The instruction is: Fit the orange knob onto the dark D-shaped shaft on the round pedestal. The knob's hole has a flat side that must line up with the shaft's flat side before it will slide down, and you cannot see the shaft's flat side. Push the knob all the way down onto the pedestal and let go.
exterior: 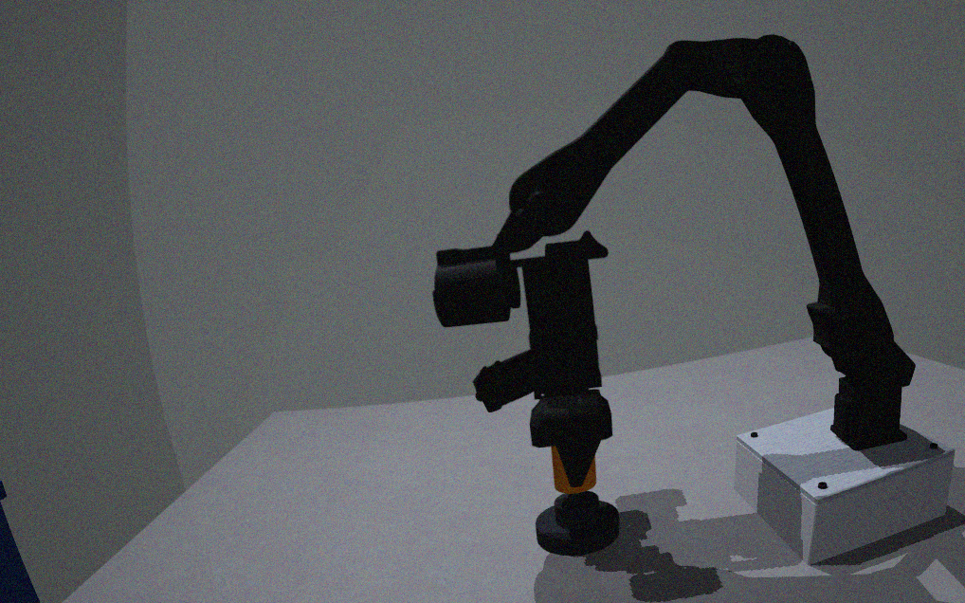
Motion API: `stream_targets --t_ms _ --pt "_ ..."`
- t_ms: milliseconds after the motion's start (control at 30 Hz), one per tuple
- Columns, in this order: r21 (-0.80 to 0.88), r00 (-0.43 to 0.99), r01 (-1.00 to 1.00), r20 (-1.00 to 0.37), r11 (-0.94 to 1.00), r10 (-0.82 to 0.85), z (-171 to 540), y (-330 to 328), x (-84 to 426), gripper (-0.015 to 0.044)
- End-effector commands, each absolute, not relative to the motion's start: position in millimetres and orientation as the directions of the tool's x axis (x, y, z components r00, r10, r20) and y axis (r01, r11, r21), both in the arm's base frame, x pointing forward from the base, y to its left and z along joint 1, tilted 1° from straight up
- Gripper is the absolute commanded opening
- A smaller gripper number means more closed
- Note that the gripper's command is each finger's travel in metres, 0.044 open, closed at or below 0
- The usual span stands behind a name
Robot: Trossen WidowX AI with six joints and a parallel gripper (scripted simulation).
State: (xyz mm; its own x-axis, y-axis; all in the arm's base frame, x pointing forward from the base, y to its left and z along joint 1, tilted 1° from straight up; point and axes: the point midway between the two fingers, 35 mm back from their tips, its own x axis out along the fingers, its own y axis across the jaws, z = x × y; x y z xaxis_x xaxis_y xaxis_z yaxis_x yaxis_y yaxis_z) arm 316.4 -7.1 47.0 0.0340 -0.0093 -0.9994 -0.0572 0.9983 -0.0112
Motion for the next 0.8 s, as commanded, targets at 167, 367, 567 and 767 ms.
stream_targets --t_ms 167,367,567,767 --pt "-0.009 0.041 -0.055 -0.999 0.998 -0.007 45.9 -6.6 318.2 0.0" --pt "-0.009 0.041 -0.055 -0.999 0.998 -0.007 48.4 -6.8 317.4 0.0" --pt "-0.01 0.041 -0.081 -0.999 0.997 -0.007 50.5 -7.1 315.7 0.0" --pt "-0.017 0.04 -0.262 -0.999 0.965 -0.007 48.7 -7.6 313.1 0.0"
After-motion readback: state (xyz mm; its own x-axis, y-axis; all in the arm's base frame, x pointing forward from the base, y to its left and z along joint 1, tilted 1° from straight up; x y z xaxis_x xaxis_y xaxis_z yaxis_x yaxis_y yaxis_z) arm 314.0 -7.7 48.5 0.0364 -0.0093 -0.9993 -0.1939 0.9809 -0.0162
